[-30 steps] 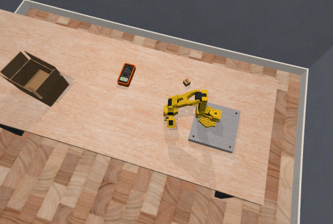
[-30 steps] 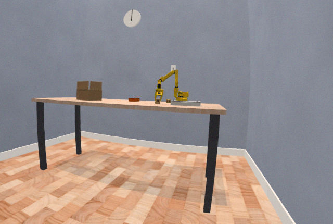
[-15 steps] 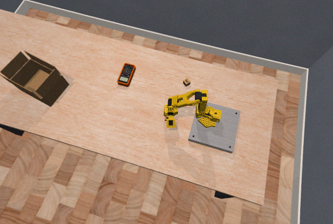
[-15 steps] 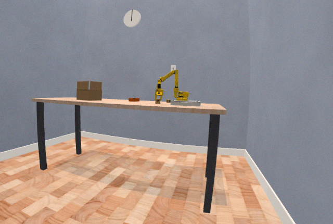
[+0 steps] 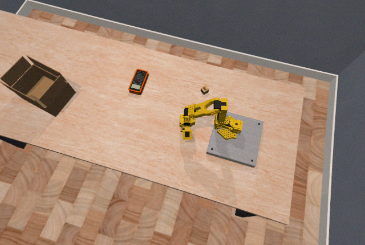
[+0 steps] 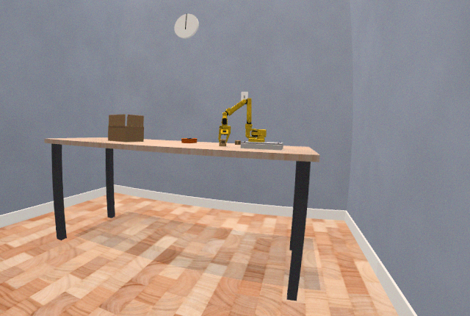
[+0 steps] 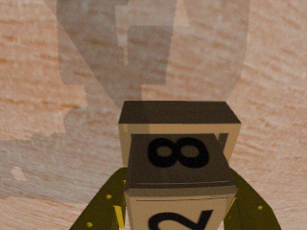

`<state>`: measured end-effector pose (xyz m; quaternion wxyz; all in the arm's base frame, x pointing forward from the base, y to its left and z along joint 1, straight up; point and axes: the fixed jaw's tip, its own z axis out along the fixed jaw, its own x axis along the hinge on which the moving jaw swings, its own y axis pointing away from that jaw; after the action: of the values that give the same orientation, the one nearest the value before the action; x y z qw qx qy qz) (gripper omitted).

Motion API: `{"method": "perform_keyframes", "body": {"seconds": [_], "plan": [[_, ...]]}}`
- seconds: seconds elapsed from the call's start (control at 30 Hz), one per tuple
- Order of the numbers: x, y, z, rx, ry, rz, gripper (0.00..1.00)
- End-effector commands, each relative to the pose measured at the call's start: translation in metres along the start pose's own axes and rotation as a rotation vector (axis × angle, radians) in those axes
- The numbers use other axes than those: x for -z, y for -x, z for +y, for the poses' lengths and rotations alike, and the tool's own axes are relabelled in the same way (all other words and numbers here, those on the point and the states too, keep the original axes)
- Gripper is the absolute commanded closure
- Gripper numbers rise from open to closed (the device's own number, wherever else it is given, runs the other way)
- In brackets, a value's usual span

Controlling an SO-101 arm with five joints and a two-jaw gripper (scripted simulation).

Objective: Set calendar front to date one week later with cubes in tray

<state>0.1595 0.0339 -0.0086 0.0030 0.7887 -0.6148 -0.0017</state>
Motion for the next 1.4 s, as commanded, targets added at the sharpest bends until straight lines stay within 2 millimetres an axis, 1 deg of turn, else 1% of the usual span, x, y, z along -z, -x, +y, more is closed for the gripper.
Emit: {"method": "perform_keyframes", "body": {"seconds": [0.0, 1.37], "plan": [[-0.0012, 0.0015, 0.0016, -0.003, 0.017, -0.002, 0.99], [0.0047, 0.0015, 0.0, -0.003, 0.017, -0.002, 1.0]]}}
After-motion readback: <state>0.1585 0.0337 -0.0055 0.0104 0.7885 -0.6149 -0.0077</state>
